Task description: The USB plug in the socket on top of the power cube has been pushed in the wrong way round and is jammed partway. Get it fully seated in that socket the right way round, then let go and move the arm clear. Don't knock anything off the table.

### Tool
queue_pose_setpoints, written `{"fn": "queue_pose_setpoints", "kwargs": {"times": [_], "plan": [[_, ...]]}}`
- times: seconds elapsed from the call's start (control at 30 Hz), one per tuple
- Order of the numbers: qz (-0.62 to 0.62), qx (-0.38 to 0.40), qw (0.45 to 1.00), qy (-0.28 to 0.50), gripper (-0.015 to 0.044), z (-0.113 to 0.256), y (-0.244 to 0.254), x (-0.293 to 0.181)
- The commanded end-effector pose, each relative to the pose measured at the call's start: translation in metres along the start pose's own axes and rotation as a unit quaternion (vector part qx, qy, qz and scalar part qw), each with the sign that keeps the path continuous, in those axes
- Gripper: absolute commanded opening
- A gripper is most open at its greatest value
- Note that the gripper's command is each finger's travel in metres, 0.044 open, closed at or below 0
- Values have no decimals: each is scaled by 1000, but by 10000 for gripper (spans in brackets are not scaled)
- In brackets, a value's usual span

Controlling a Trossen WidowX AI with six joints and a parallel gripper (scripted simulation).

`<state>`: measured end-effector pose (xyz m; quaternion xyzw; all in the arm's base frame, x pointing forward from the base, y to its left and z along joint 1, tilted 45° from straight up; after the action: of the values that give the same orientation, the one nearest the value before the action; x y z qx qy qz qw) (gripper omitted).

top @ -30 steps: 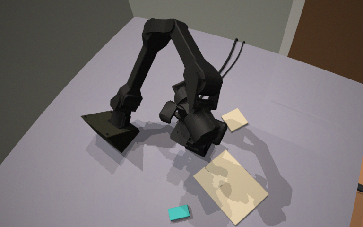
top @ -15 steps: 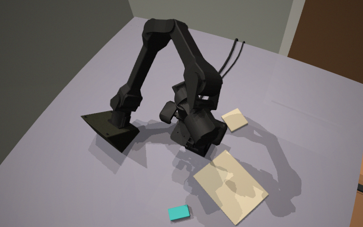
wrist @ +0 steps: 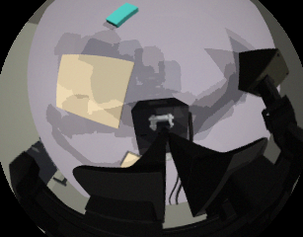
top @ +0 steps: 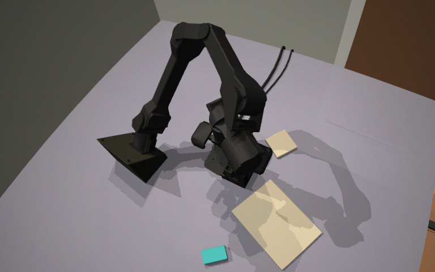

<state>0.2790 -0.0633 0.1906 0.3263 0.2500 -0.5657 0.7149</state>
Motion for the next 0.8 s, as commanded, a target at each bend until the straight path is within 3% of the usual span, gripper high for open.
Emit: {"fn": "queue_pose_setpoints", "kwargs": {"times": [0.0,0.77], "plan": [[-1,2,1000,1,0,-1,0,0],[-1,2,1000,1,0,-3,0,0]]}}
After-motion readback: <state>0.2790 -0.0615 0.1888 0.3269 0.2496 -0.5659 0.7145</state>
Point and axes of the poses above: the point midway between the two fingers, 35 mm back from their tips, its own z axis back along the fingers, its own y axis across the jaws, x = y × z, the point moved 9 cm from there along z, back along the fingers, and after that the axes turned 7 degrees about z, right-handed, at the moved point
